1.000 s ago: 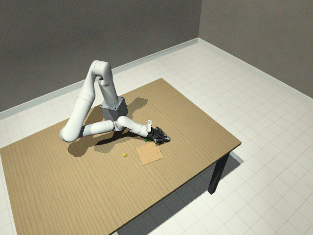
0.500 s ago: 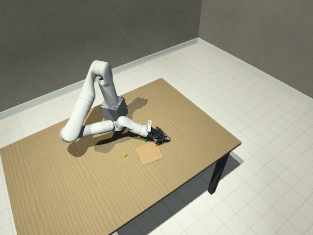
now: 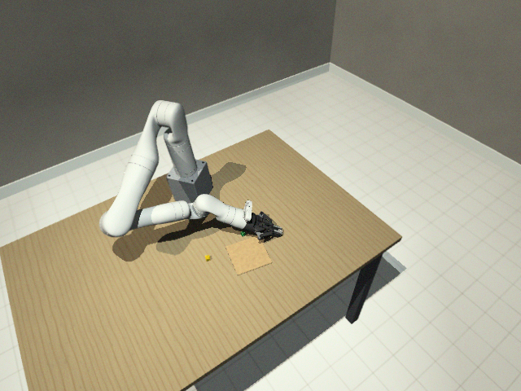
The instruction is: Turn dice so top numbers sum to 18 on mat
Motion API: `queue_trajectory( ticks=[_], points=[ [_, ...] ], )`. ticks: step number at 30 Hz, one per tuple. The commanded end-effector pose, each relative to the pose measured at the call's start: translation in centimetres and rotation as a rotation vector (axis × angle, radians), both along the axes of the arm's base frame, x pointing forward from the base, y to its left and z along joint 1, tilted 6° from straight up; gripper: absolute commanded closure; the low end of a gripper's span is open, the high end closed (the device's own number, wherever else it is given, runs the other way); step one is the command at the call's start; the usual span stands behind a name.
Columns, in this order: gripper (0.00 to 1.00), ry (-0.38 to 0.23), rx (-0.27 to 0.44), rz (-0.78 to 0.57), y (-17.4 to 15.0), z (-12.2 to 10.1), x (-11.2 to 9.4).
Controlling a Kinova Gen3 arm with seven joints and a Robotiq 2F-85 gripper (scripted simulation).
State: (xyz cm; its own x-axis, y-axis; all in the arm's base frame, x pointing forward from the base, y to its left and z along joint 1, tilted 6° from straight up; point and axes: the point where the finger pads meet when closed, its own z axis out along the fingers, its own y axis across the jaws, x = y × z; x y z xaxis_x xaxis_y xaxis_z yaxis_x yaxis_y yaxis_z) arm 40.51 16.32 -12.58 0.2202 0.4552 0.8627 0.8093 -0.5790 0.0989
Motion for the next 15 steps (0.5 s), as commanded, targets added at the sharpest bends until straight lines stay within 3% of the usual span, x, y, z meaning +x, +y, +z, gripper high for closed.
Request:
queue_trajectory(
  ticks=[1, 15],
  points=[
    [0.89, 0.001, 0.001, -0.002, -0.02, -0.18, 0.04],
    [0.89, 0.001, 0.001, -0.002, -0.05, -0.64, 0.06]
  ],
)
